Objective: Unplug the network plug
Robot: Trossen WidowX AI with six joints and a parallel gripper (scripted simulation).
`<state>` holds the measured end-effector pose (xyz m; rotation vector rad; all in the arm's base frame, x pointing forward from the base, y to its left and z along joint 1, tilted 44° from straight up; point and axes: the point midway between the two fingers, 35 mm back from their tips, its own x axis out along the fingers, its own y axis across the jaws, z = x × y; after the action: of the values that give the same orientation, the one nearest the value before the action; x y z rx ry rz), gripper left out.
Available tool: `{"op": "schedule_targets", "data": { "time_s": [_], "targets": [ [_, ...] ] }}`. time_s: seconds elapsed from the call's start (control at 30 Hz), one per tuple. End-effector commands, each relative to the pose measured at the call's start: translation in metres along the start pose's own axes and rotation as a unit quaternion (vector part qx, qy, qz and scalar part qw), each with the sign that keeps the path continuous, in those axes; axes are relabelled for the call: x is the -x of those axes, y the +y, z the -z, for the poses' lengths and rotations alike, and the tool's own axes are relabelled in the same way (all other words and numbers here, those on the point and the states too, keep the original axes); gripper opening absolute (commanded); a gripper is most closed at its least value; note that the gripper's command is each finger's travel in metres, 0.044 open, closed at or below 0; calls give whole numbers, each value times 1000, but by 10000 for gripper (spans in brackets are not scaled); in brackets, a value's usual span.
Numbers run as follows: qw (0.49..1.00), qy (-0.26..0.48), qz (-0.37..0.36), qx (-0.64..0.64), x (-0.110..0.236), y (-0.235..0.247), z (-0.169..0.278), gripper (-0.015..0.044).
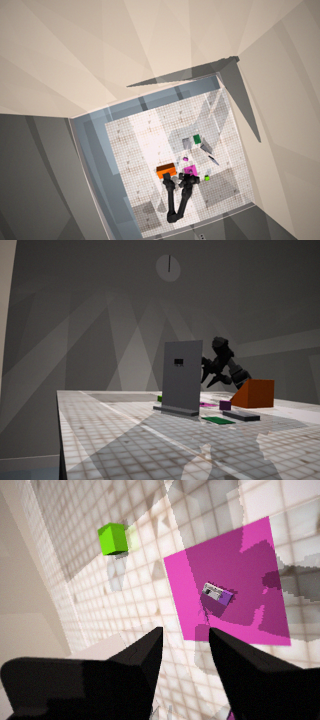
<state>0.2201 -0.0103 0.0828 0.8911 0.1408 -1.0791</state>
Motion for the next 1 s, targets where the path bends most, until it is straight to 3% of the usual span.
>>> {"op": "schedule_targets", "data": {
  "time_s": [0.0,0.97],
  "targets": [
    [1000,-2,-1,-1,4,3,0,156],
    [1000,-3,-5,6,31,19,-3,156]
  ]
}}
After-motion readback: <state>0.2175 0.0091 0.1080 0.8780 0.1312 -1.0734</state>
